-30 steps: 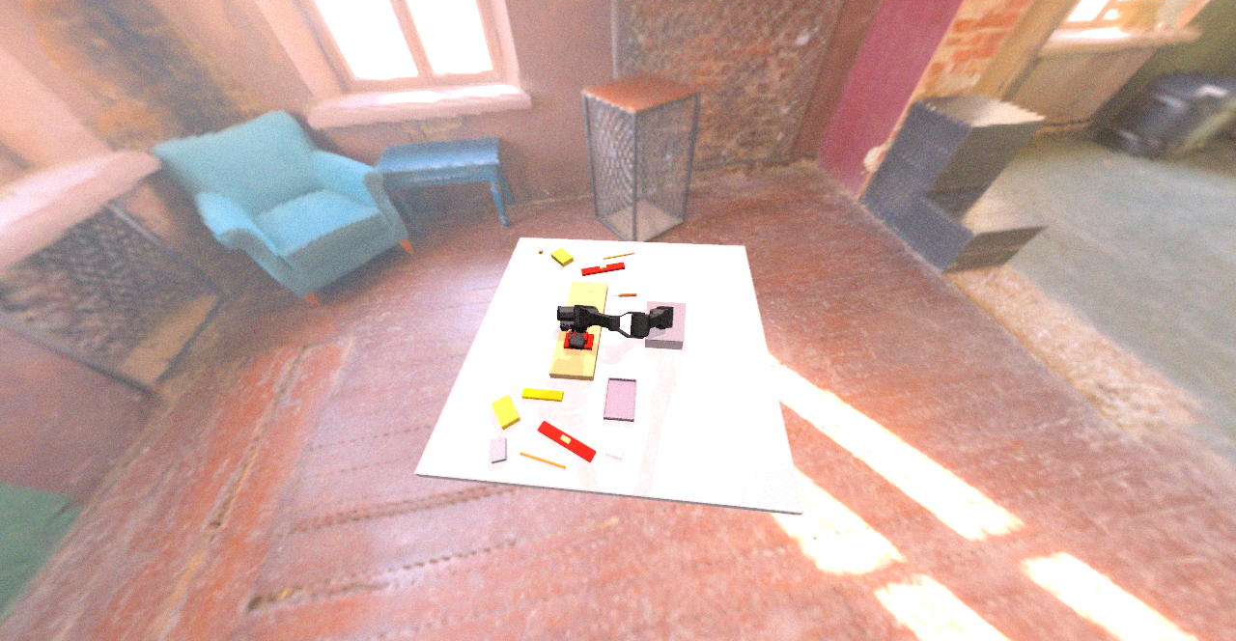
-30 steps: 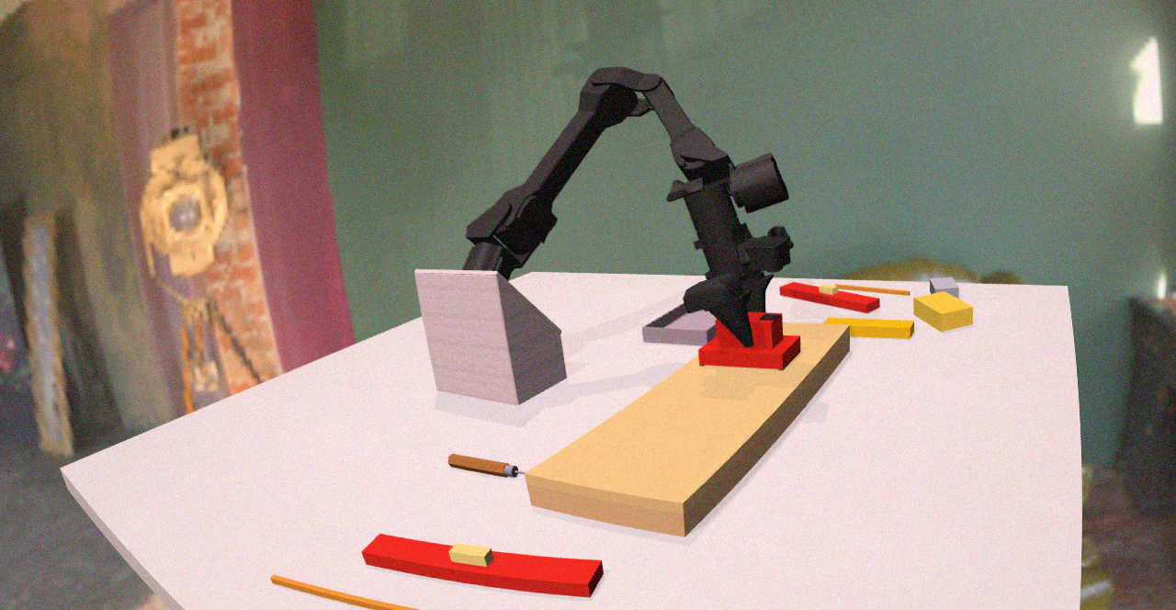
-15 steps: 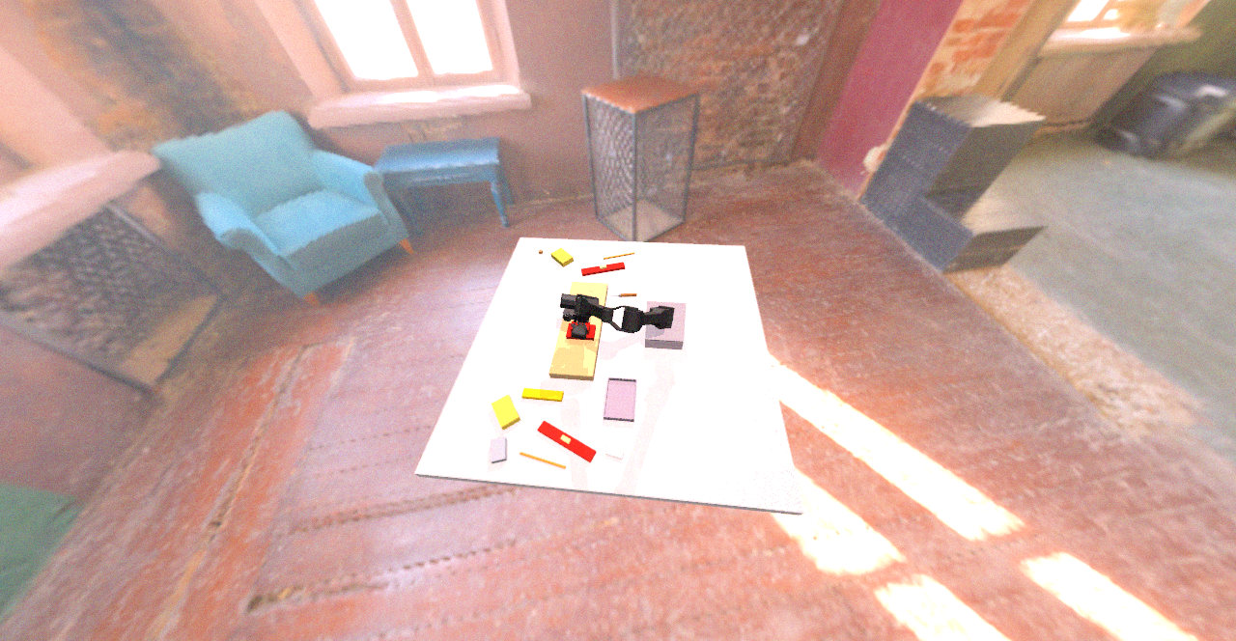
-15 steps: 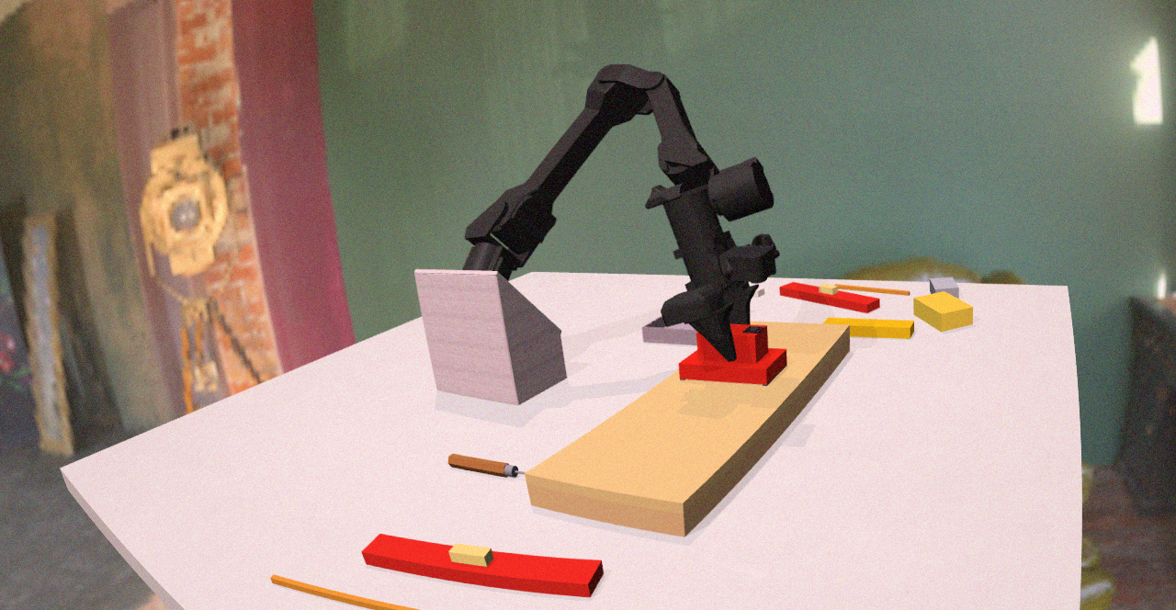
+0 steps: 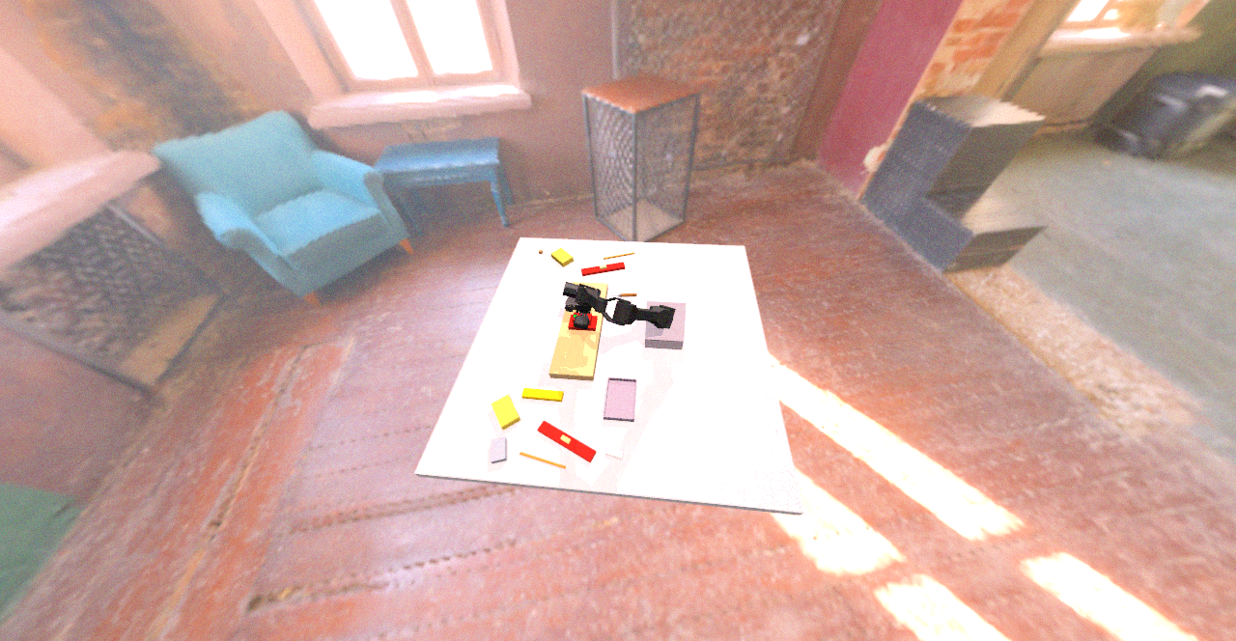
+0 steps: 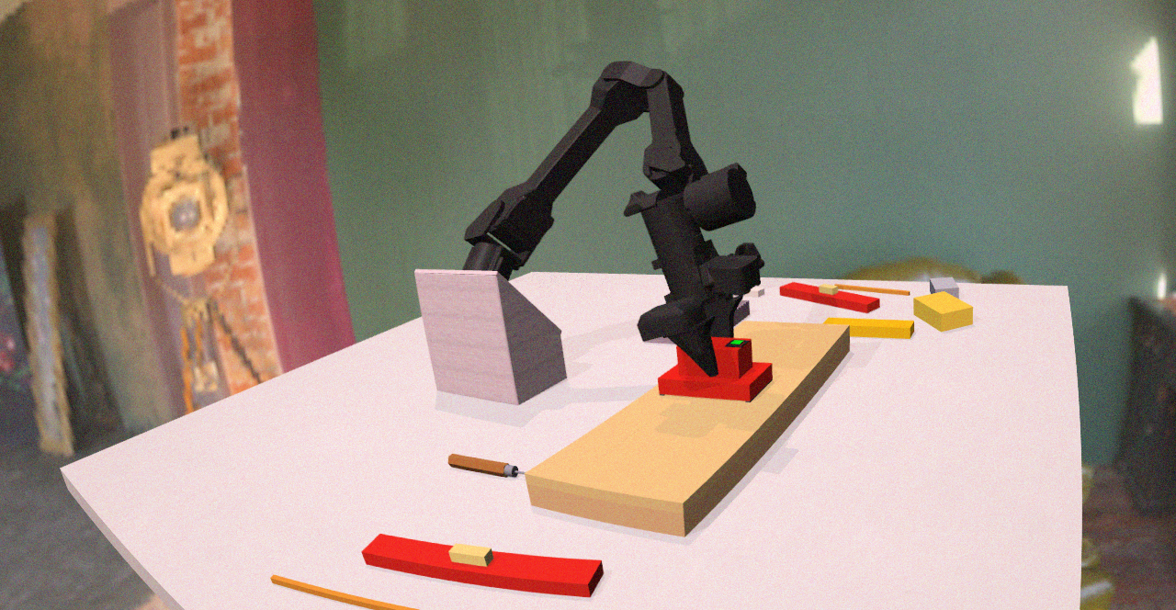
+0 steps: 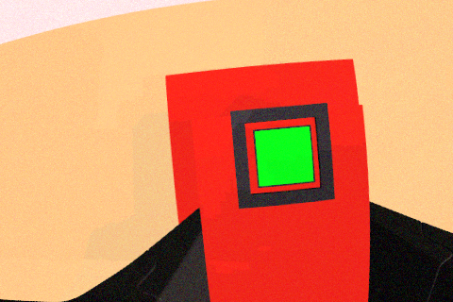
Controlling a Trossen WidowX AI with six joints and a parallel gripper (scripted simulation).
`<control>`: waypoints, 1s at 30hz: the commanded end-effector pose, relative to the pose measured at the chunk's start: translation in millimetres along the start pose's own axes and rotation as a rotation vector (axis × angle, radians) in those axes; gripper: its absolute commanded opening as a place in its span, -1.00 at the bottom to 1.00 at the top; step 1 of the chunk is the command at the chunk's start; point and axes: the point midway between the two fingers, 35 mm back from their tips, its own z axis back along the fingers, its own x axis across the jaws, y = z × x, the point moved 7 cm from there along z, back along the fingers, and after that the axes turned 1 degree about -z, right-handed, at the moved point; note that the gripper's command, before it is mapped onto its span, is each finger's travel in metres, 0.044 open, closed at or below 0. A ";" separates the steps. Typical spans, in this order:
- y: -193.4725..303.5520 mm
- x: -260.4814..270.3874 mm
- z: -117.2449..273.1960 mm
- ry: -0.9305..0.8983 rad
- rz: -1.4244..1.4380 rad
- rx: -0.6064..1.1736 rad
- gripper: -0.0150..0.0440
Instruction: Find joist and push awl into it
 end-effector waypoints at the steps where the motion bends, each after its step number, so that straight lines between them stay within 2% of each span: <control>1: -0.3 -13.2 0.0 0.003 0.001 0.000 -0.49; 30: -2.2 -110.9 1.7 0.008 0.004 -0.001 -0.49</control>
